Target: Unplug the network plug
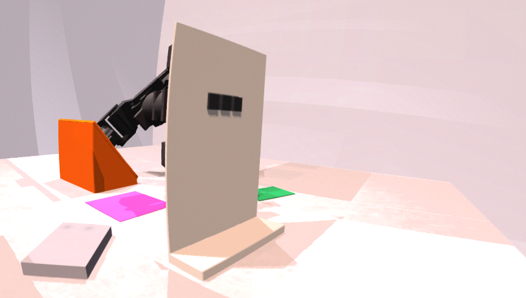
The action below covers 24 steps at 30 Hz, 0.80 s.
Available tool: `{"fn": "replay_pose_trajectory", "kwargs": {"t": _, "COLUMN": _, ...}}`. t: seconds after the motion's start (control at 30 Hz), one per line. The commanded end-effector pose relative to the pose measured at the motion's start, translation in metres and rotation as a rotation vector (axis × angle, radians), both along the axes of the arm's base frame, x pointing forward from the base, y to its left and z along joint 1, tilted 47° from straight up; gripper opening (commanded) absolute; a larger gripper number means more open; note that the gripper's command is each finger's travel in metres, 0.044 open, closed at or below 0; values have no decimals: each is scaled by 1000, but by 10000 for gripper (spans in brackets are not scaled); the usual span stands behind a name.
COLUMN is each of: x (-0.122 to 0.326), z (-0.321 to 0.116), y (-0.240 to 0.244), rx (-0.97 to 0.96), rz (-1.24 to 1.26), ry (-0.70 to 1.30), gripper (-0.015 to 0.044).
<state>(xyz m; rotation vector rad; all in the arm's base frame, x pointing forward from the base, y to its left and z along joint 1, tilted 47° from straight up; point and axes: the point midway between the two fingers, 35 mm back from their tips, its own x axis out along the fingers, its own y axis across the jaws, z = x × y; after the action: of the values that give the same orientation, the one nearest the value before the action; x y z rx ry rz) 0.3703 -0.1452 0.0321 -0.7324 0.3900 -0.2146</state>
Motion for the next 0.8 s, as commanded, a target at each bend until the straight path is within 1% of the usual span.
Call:
{"fn": "replay_pose_trajectory", "kwargs": {"t": 0.0, "x": 0, "z": 0, "y": 0, "rx": 5, "rz": -2, "ry": 0, "gripper": 0}}
{"fn": "replay_pose_trajectory", "kwargs": {"t": 0.77, "x": -13, "z": 1, "y": 2, "rx": 5, "rz": -2, "ry": 1, "gripper": 0}}
